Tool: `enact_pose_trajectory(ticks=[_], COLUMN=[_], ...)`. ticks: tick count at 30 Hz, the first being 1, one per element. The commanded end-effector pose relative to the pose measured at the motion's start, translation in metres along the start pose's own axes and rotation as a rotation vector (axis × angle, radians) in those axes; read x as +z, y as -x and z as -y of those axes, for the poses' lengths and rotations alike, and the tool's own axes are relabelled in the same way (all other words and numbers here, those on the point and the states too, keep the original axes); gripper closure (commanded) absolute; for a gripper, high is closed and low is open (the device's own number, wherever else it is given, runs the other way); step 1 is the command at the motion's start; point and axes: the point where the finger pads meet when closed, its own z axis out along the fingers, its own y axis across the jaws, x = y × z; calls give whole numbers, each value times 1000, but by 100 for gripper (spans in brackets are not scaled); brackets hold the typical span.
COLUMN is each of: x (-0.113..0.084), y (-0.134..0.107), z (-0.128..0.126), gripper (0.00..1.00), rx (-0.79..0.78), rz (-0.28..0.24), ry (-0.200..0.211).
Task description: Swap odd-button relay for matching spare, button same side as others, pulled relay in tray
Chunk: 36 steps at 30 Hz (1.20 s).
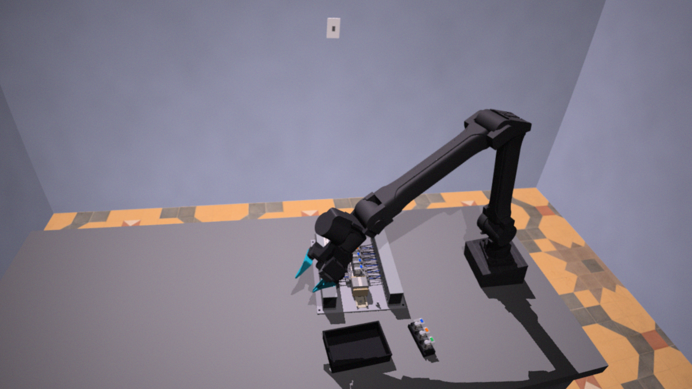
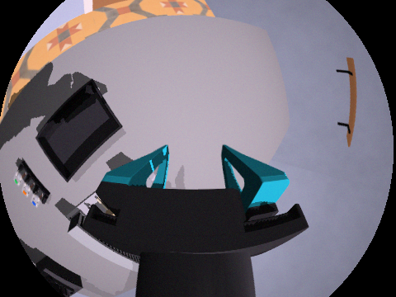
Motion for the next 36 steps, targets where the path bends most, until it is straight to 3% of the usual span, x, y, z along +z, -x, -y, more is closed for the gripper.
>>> enact_pose_trajectory(ticks=[1, 28, 36], x=[-13, -13, -16], y=[16, 15, -14], z=[26, 26, 23], gripper=[41, 41, 41], rx=[10, 9, -28], rz=[33, 32, -17], ry=[-49, -49, -7])
